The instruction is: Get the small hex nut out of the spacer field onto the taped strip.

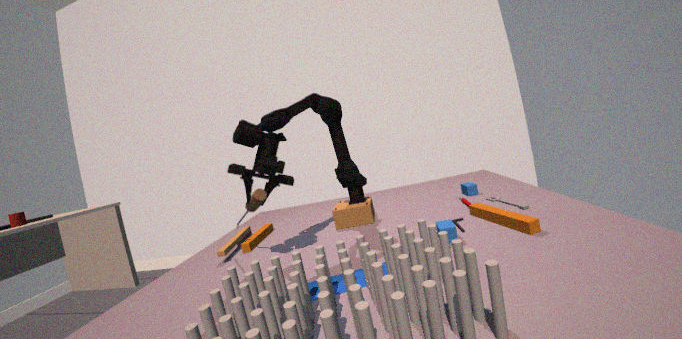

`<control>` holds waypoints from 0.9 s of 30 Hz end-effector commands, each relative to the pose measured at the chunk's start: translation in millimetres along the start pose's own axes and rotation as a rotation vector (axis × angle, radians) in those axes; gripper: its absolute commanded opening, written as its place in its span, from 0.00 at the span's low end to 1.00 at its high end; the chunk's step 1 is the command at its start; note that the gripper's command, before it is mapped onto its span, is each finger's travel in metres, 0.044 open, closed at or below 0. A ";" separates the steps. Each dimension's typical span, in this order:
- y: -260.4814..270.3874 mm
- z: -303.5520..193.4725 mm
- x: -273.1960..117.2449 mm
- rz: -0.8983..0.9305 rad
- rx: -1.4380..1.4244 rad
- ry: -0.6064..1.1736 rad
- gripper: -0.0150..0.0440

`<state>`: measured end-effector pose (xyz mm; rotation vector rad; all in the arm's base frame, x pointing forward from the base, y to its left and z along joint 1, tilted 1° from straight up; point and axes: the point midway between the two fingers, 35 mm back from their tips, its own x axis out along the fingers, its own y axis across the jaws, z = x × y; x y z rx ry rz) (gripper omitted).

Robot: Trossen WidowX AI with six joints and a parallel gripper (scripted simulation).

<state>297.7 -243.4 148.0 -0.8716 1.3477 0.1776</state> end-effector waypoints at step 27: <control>-45.7 -52.7 23.6 0.047 -0.936 0.148 0.25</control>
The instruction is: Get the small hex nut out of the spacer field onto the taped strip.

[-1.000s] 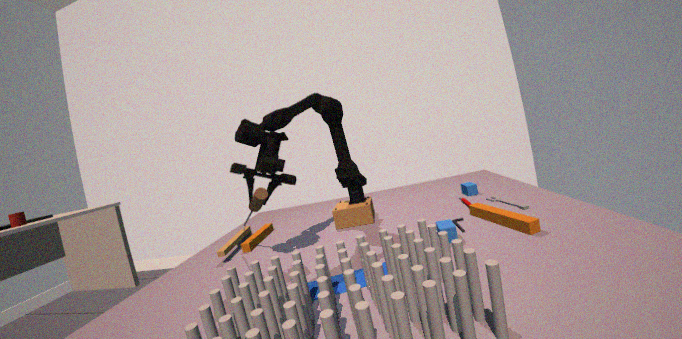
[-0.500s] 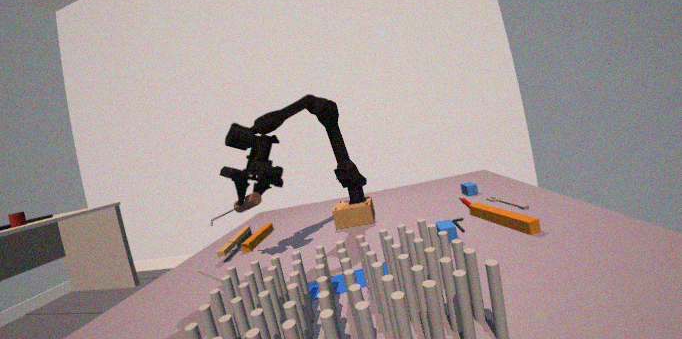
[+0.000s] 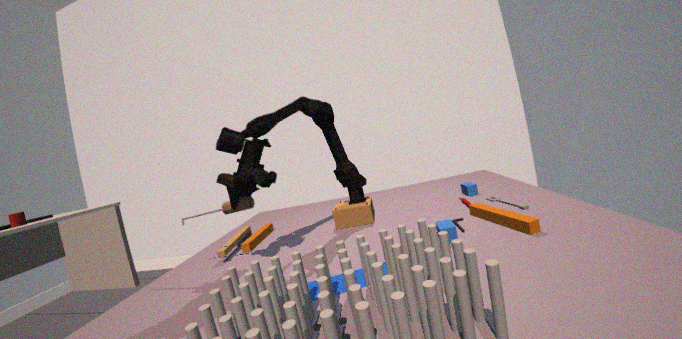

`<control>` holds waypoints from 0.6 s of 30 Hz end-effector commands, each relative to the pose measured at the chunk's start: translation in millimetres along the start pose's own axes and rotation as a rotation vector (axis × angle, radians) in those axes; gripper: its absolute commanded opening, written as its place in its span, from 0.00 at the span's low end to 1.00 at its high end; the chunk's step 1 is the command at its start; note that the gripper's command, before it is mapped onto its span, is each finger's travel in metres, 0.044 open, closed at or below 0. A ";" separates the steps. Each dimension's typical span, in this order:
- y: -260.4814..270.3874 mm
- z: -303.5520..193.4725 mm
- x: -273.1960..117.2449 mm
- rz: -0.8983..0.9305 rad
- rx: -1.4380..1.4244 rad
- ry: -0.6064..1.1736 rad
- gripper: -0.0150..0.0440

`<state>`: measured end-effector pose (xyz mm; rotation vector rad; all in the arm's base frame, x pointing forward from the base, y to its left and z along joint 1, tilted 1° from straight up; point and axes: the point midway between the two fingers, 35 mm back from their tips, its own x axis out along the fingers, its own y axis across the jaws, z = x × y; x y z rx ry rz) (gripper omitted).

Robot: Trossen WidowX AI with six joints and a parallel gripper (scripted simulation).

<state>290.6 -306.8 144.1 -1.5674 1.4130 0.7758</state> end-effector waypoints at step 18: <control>4.1 -25.6 11.7 0.039 -0.327 0.043 0.25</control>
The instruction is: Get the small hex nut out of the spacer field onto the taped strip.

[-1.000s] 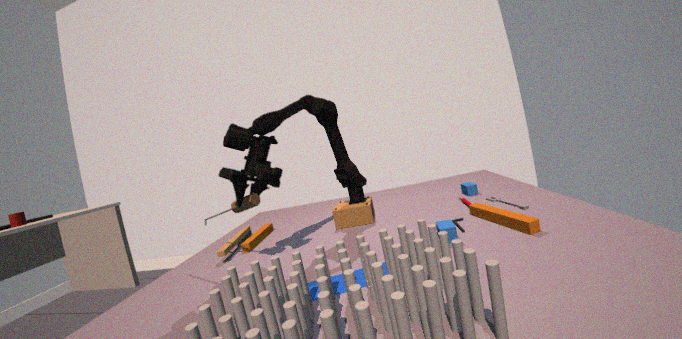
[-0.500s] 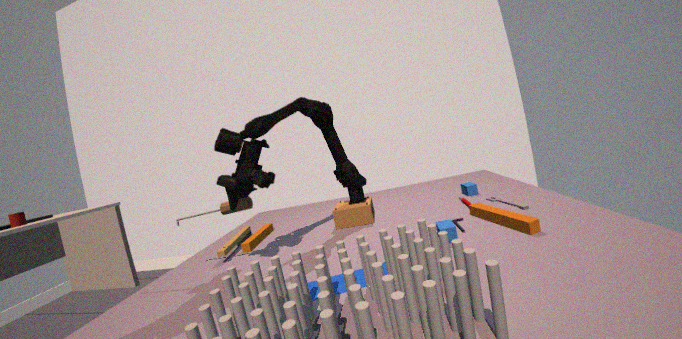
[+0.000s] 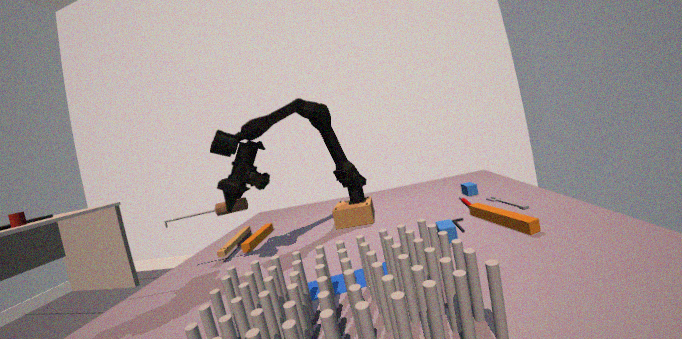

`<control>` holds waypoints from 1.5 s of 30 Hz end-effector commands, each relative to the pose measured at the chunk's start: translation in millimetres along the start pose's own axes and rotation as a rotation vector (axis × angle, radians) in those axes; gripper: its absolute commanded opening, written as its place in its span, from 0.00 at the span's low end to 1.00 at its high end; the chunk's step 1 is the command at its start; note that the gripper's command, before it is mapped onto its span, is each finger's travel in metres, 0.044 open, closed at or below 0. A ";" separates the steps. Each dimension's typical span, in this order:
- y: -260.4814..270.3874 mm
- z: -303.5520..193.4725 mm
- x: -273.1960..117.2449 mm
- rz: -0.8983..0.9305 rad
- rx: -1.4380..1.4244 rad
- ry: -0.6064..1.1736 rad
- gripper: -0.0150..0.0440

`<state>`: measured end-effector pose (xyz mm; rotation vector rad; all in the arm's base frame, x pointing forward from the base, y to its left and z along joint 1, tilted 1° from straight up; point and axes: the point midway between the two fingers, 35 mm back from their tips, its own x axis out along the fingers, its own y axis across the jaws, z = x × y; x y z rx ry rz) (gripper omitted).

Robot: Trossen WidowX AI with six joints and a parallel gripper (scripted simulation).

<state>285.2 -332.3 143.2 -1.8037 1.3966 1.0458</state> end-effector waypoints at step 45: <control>-4.6 15.1 50.7 0.001 -0.006 0.012 0.25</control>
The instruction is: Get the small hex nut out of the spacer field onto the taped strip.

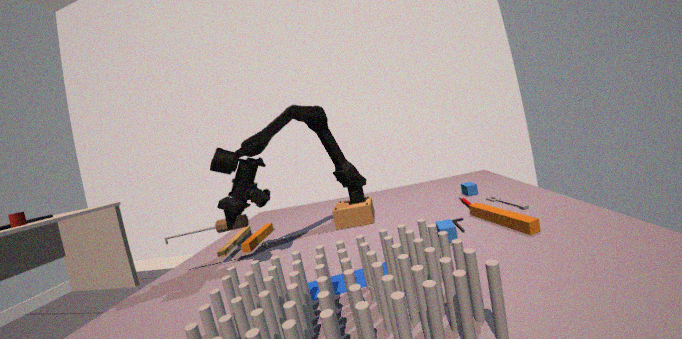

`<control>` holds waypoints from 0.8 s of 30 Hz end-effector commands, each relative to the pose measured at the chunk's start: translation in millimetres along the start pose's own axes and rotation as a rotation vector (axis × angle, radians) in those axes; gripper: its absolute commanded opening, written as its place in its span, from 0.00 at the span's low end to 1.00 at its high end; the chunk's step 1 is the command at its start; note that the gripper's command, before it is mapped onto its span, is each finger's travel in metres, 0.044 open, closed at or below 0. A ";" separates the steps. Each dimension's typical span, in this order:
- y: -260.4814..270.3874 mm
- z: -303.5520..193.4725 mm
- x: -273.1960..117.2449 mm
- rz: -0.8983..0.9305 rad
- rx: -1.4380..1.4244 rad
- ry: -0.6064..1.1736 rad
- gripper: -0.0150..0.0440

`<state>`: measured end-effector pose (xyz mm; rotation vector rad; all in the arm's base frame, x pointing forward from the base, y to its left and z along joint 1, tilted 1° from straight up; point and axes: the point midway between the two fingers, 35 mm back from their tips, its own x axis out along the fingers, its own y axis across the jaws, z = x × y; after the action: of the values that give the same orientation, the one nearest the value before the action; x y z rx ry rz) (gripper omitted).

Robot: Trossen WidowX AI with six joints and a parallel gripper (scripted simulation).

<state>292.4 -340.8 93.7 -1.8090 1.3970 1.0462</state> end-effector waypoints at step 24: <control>-0.4 11.7 27.7 0.002 -0.003 0.008 0.25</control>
<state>293.5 -342.4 64.0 -1.8061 1.3971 1.0507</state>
